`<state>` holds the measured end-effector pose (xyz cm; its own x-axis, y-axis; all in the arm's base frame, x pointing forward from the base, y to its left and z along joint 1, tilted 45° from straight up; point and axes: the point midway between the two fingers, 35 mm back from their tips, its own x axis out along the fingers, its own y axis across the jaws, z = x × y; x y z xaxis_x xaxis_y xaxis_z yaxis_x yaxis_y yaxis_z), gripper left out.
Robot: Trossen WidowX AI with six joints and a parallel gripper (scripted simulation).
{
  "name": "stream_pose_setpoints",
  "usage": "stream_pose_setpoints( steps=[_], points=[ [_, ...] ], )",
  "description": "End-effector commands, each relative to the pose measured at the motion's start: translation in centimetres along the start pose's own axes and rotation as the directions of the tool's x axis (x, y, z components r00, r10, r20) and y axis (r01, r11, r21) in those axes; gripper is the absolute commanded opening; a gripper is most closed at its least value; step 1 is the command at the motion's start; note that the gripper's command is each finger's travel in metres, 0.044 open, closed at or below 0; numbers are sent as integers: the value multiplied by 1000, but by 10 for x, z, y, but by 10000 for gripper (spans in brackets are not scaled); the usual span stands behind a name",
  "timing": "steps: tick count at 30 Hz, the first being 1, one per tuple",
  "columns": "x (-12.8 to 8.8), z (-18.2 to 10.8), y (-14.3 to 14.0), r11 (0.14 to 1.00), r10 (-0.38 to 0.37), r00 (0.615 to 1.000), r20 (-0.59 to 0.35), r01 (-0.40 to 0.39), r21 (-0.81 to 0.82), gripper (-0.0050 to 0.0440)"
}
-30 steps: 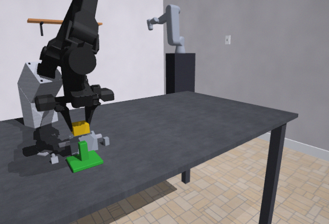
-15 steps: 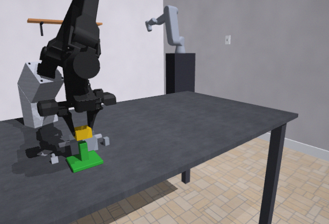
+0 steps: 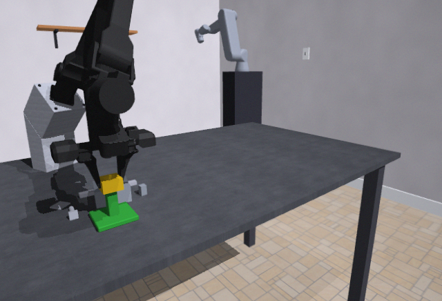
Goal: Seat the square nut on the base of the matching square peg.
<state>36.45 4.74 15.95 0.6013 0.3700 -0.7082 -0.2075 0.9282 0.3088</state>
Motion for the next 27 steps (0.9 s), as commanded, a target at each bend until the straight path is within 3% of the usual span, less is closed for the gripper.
stream_pose_setpoints(
  steps=[1,27],
  points=[
    [-5,5,2,1000,-3,1000,20,3,-5,-50],
    [-2,5,1,1000,-3,1000,20,3,-5,-50]
  ],
)
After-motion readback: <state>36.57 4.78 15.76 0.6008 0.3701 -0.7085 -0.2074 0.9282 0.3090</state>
